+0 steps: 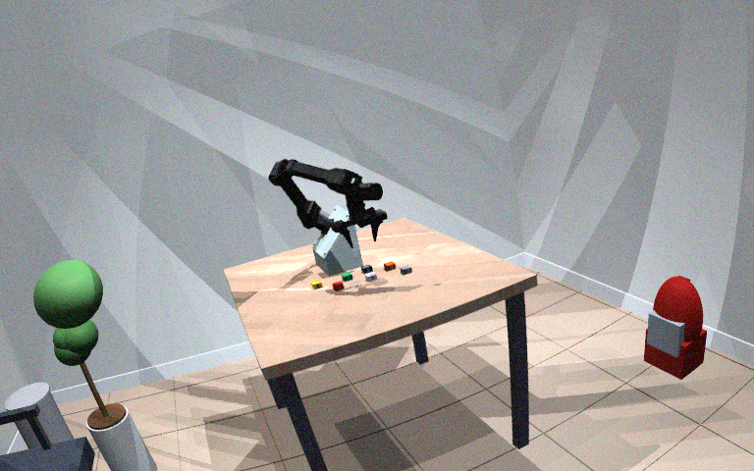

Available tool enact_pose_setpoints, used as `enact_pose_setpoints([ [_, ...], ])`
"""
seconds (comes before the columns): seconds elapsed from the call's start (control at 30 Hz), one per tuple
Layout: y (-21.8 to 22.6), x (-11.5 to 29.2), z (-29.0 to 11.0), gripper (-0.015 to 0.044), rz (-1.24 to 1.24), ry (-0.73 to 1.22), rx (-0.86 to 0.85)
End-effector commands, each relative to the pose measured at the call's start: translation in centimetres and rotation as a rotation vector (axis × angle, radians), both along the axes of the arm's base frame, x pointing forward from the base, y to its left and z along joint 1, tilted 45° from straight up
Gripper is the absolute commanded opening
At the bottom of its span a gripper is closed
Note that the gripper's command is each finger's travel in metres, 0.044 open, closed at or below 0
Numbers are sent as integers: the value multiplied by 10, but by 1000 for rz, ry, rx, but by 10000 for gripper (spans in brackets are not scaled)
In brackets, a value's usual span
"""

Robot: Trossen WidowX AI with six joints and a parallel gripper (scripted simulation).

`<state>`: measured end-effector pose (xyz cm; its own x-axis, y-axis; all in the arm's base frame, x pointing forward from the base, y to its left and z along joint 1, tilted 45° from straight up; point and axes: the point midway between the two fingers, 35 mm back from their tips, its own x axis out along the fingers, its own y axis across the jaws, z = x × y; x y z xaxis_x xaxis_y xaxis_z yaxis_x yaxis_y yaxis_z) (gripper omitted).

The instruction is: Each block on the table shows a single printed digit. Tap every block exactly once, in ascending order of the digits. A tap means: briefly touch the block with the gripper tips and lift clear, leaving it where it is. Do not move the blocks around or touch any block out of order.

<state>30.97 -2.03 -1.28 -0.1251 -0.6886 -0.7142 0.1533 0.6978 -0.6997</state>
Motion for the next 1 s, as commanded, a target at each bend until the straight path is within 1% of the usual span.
enact_pose_setpoints([
  [0.0, -1, 0, 3, 400, 5, -5, -3],
  [0.4, -3, 0, 5, 400, 6, -5, -2],
  [0.47, -19, 1, 20, 400, 7, -5, 1],
  [0.53, -45, 0, 46, 400, 8, -5, 2],
  [0.6, -71, -6, 72, 400, 7, -4, -3],
  [0.67, -86, -12, 87, 400, 6, -3, -8],
  [0.97, -88, -13, 89, 400, 5, -3, -9],
])
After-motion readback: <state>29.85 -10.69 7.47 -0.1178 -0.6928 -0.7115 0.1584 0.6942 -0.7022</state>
